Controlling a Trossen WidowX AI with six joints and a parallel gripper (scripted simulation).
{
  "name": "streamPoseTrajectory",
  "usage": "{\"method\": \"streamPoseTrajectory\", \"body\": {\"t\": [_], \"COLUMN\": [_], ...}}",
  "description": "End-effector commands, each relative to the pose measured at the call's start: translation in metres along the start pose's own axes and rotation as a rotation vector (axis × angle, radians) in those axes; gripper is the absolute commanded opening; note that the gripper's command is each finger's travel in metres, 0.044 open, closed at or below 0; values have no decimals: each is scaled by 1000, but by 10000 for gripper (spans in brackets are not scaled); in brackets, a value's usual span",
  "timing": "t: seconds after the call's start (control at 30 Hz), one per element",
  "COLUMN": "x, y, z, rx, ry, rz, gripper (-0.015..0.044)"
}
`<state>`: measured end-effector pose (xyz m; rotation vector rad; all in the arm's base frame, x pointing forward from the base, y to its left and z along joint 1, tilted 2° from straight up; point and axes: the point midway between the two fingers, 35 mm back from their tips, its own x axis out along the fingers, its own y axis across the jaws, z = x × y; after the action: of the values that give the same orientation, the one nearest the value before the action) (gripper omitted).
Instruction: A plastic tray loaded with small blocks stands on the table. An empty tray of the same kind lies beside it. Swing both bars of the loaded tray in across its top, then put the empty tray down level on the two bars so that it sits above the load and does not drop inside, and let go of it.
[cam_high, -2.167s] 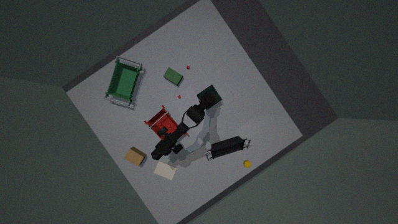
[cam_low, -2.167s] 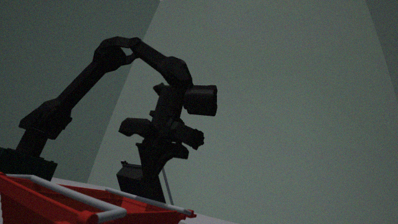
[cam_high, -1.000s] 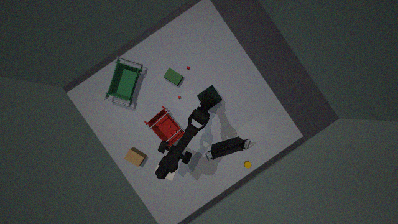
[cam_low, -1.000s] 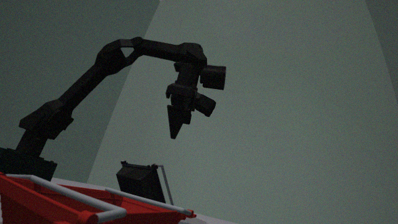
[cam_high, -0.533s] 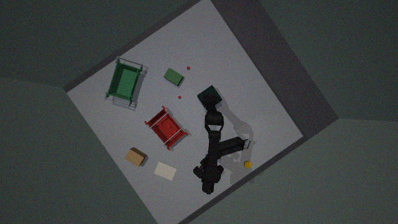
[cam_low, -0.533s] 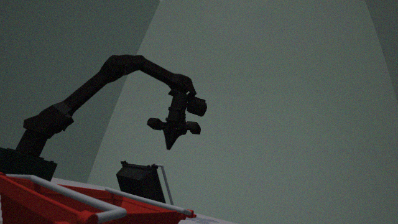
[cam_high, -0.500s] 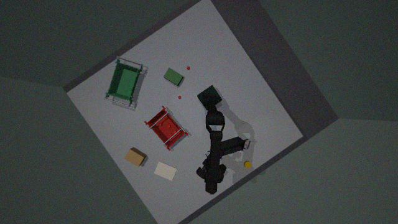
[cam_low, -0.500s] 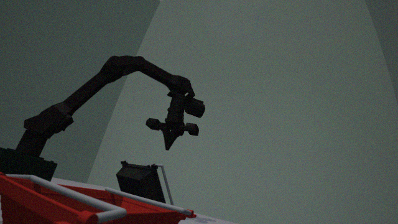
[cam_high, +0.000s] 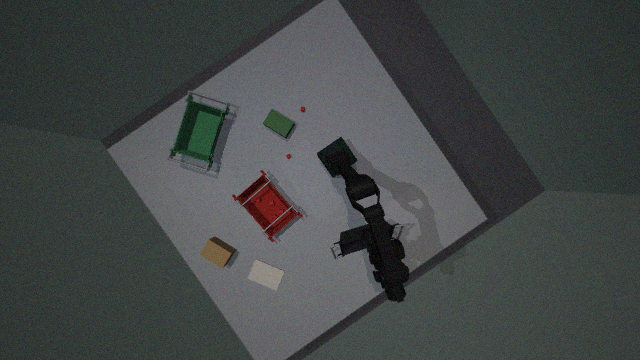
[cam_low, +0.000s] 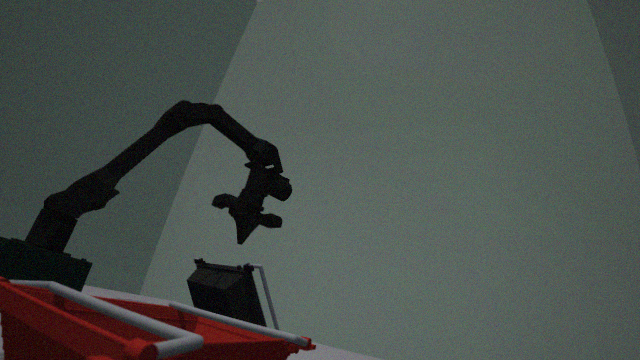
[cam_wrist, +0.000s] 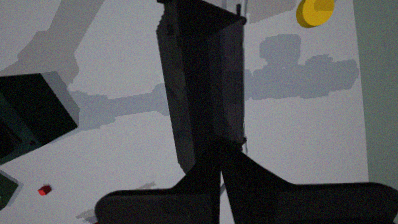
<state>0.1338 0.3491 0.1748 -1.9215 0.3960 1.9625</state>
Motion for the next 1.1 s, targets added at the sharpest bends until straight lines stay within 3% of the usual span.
{"method": "streamPoseTrajectory", "body": {"t": [0.0, 0.2, 0.73, 1.07], "x": [0, 10, 77, 80], "y": [0, -1, 0, 5], "z": [2, 2, 1, 1], "rx": [-34, -34, -34, -34], "ry": [5, 5, 5, 5], "rz": [1, 1, 1, 1], "gripper": [0, 0, 0, 0]}}
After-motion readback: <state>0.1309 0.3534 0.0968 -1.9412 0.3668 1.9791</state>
